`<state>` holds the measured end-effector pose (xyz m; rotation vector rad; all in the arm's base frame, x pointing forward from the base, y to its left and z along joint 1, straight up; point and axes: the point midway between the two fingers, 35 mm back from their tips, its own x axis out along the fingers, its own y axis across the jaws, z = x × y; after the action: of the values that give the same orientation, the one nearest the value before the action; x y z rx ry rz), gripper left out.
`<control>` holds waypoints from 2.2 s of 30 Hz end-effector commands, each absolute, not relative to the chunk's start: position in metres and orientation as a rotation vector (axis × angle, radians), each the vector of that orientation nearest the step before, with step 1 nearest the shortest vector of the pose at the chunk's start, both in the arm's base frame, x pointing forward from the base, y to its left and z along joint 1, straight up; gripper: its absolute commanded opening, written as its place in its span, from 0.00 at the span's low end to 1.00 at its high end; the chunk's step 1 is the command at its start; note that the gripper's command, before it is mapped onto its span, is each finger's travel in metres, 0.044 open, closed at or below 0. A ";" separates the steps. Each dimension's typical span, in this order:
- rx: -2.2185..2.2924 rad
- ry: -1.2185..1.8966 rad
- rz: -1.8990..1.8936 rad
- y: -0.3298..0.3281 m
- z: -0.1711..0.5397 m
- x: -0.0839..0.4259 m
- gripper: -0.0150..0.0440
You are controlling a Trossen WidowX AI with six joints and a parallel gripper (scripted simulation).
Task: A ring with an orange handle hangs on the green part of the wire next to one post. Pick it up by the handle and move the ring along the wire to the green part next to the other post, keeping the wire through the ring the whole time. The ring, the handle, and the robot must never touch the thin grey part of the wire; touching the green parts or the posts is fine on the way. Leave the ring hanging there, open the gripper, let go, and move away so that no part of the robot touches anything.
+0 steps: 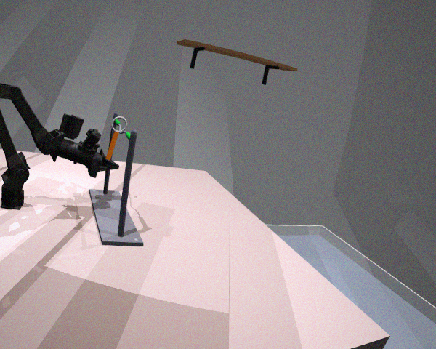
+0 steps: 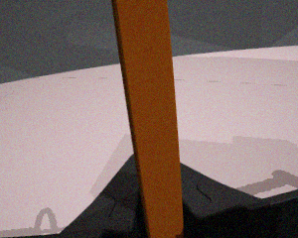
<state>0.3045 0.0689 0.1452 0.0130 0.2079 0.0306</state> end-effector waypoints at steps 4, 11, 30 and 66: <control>0.000 0.205 0.031 0.074 0.145 0.304 0.00; -0.002 0.204 0.030 0.081 0.145 0.304 0.00; -0.002 0.201 0.025 0.099 0.145 0.303 0.00; -0.005 0.202 0.028 0.100 0.131 0.303 0.31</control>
<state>0.3028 0.0999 0.1314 -0.0052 0.2015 0.0284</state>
